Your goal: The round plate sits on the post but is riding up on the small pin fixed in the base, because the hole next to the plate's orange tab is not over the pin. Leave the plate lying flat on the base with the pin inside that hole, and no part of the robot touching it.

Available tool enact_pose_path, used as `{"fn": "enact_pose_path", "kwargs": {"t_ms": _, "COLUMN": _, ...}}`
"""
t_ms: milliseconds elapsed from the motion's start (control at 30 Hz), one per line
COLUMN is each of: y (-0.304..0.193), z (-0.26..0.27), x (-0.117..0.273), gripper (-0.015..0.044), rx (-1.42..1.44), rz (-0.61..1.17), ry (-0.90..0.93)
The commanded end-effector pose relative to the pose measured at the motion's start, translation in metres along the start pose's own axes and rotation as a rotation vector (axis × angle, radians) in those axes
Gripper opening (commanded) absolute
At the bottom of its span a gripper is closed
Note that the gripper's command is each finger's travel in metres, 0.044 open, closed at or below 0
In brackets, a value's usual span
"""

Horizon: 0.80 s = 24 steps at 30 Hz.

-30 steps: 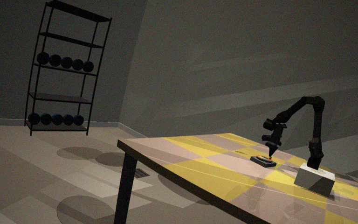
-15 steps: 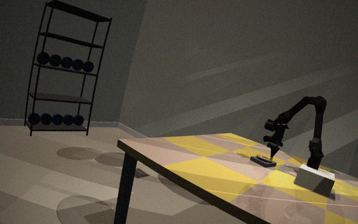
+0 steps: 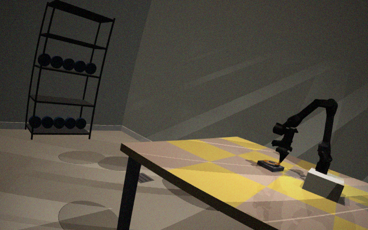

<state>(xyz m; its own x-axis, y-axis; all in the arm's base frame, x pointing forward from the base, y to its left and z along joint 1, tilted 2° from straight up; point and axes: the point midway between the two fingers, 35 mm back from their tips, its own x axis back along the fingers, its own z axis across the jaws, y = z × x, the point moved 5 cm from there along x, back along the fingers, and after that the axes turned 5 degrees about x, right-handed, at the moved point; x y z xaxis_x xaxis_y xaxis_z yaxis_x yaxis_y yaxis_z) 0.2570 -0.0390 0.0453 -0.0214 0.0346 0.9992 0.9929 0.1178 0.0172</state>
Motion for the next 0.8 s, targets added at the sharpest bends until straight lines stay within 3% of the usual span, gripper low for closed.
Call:
{"fn": "enact_pose_path", "kwargs": {"t_ms": 0, "y": -0.003, "z": 0.005, "x": 0.001, "gripper": 0.0, "rx": -0.001, "rz": 0.005, "ry": 0.008}}
{"fn": "enact_pose_path", "kwargs": {"t_ms": 767, "y": -0.005, "z": 0.026, "x": 0.003, "gripper": 0.0, "rx": -0.001, "rz": 0.006, "ry": 0.01}}
